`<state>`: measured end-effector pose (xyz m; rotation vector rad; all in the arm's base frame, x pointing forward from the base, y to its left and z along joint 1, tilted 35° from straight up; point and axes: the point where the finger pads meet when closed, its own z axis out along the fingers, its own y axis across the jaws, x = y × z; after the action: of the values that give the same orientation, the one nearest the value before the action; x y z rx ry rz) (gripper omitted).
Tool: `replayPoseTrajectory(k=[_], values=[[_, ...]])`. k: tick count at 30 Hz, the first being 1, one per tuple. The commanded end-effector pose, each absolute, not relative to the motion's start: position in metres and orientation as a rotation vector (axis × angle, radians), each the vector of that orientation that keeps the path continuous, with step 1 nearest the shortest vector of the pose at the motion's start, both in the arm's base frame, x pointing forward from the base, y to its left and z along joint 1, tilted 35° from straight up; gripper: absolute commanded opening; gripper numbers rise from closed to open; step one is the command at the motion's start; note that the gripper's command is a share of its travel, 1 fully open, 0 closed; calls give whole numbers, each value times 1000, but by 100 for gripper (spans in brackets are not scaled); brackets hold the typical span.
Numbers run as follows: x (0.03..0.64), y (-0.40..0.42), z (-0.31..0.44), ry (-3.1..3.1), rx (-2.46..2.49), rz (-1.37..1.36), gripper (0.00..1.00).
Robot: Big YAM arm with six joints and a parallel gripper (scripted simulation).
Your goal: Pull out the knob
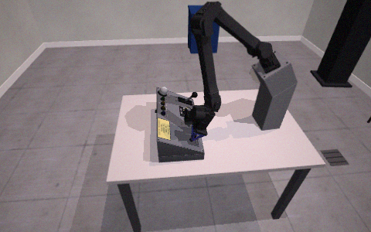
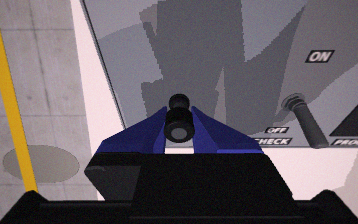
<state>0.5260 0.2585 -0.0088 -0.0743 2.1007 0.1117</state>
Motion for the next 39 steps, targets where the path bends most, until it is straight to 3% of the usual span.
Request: replayPoseTrajectory(k=[1, 39], values=[[530, 256, -13, 2103, -70, 101, 0], [516, 265, 9, 2082, -71, 132, 0]])
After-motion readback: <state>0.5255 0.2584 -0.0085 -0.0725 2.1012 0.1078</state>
